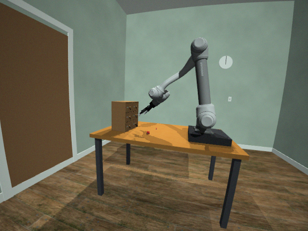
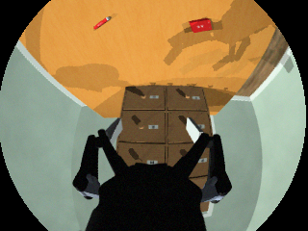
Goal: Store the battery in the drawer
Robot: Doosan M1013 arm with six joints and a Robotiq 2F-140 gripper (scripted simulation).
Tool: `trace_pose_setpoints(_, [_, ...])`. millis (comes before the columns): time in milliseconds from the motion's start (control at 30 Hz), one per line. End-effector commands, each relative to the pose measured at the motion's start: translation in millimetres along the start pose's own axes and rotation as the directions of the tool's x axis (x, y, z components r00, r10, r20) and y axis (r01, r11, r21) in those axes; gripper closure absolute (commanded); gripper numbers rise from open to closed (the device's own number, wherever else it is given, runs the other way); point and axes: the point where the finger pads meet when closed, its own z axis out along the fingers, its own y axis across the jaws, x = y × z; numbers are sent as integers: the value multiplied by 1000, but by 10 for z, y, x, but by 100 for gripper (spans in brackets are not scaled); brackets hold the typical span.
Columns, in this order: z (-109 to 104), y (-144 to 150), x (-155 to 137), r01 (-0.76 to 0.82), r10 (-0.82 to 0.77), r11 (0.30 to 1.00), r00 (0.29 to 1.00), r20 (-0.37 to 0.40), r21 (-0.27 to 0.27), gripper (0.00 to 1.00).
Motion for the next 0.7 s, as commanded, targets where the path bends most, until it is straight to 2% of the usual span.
trace_pose_setpoints(0, [74,-10,4,-2,4,999,997,73,-34,0])
trace_pose_setpoints(67, [74,-10,4,-2,4,999,997,73,-34,0])
trace_pose_setpoints(467, [276,-5,12,-2,10,999,970,242,-34,0])
trace_pose_setpoints(667, [321,-4,14,-2,11,999,960,281,-33,0])
